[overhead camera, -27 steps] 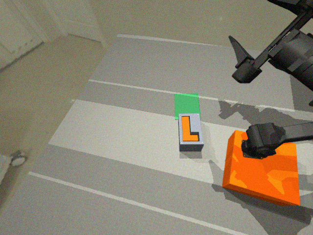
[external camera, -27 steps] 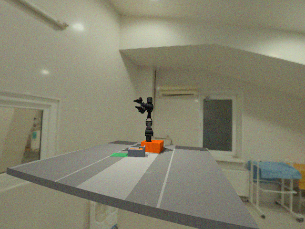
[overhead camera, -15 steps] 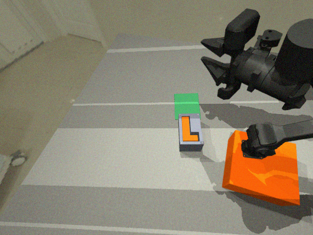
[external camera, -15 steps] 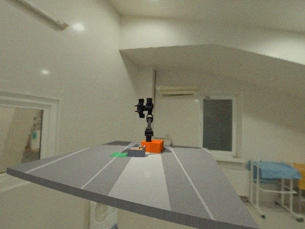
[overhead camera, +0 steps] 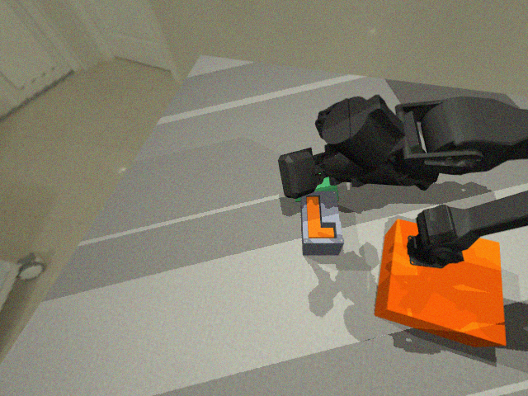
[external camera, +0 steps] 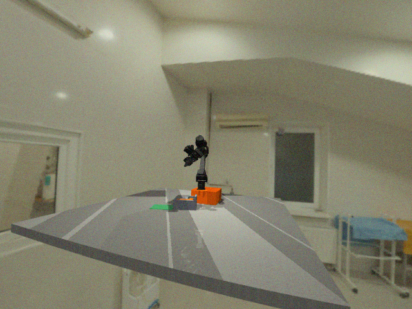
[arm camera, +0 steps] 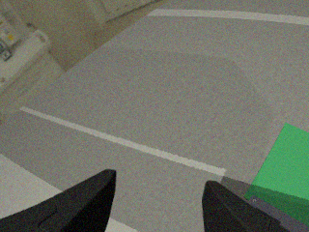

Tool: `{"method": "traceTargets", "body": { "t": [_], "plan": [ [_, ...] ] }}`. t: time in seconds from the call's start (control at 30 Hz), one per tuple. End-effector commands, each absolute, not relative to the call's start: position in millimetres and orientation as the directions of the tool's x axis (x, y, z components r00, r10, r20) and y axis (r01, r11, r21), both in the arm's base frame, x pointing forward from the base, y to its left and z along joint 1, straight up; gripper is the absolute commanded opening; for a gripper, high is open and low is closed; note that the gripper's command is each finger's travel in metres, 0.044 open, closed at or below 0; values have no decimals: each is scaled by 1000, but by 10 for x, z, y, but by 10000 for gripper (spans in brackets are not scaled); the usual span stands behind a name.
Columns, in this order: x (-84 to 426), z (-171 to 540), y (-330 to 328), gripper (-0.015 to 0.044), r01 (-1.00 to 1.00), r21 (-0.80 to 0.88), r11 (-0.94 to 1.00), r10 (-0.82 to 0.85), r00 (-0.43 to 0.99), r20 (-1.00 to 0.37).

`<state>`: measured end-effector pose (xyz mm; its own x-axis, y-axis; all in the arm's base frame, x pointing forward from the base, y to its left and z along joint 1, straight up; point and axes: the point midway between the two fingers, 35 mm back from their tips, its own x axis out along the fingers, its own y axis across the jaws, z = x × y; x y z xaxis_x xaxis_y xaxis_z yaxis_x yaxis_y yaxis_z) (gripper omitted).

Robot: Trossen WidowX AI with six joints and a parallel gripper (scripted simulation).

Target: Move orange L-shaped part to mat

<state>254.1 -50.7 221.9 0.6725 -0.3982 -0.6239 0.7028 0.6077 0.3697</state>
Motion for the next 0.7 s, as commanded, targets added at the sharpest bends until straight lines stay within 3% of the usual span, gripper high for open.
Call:
{"method": "traceTargets", "body": {
  "t": [0.0,0.13,0.3,0.67],
  "plan": [
    [2485,1443,-299,180,406,-43,913,-220,401,-889],
    [2364,1135,-195,180,164,-90,982,-128,234,-964],
    [2176,851,-67,180,-115,-16,993,-13,29,-999],
    [2167,841,-62,180,-126,-10,992,-7,20,-1000]
  ]
}}
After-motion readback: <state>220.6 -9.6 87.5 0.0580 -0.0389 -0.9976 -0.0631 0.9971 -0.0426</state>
